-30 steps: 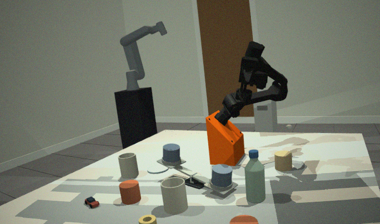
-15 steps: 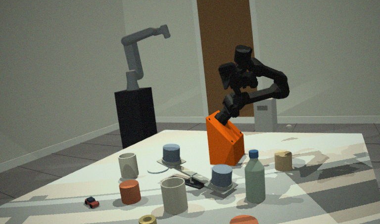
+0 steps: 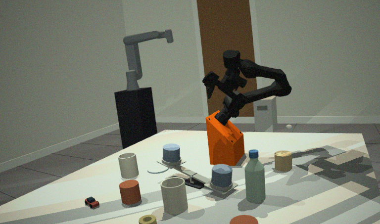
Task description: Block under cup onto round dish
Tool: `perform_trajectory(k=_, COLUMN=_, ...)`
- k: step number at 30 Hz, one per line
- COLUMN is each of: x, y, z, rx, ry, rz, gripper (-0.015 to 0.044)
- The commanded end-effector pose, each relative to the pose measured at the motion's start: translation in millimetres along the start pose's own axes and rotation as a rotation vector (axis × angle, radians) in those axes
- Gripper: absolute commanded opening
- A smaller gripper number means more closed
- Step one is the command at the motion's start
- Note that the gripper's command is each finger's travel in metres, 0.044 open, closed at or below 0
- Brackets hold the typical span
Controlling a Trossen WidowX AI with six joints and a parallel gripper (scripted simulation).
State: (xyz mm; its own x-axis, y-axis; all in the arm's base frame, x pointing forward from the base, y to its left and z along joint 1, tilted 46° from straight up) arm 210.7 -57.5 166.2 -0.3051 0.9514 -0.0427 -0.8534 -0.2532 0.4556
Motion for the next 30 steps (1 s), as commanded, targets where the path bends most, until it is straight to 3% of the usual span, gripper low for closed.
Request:
perform_trajectory(k=1, x=-1, y=-4, z=-15, rx=0.038, ry=-0.148, rz=0.003, gripper=0.044)
perform_trajectory(k=30, x=8, y=-13, z=-97, rx=0.24, ry=-1.08, rz=-0.052, gripper=0.044)
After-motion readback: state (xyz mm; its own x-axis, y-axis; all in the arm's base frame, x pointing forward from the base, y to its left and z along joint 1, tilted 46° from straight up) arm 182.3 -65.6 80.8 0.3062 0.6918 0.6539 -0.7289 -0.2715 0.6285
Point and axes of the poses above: the point midway between the two fingers, 35 mm back from their tips, its own y axis back along the fingers, its own x axis across the jaws, z = x × y, the point moved 1 cm from there along y, back along the fingers, and after that the axes turned 1 degree about y, right-handed, at the moved point
